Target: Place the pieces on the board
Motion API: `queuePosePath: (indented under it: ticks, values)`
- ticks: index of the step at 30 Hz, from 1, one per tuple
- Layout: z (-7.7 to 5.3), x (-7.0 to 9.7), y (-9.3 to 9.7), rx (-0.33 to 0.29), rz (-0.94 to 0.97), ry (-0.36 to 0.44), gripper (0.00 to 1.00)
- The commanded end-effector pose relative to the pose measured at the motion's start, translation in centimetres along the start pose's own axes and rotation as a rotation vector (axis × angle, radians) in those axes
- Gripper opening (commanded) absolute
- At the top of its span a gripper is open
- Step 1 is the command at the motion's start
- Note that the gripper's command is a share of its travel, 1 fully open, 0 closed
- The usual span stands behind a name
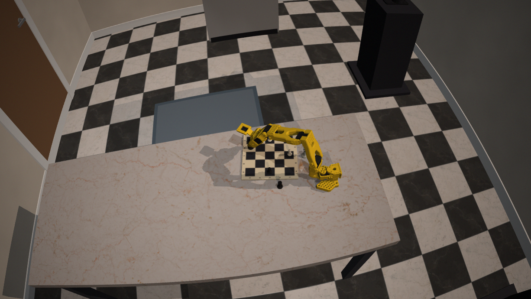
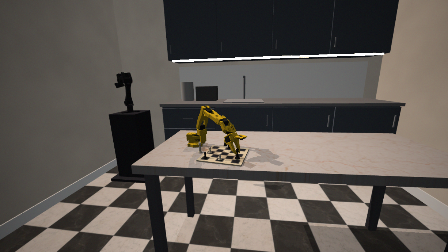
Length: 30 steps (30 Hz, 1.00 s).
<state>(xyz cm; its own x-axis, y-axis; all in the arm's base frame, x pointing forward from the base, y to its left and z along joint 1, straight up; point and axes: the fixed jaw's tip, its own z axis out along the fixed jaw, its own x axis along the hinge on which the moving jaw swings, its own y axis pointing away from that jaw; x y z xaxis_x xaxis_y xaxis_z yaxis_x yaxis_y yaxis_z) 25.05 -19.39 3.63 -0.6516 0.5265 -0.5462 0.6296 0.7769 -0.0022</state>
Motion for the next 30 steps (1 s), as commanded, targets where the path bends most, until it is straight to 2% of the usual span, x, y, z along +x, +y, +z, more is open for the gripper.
queuePosePath:
  ticks: [1, 8, 18, 30]
  values:
    - [0.3, 0.4, -0.1, 0.001, 0.010, 0.021, 0.12]
    - [0.1, 0.2, -0.1, 0.001, 0.010, 0.020, 0.12]
    - [-1.0, -0.5, -0.1, 0.001, 0.010, 0.020, 0.12]
    - [-3.4, -2.0, -0.1, 0.001, 0.010, 0.020, 0.12]
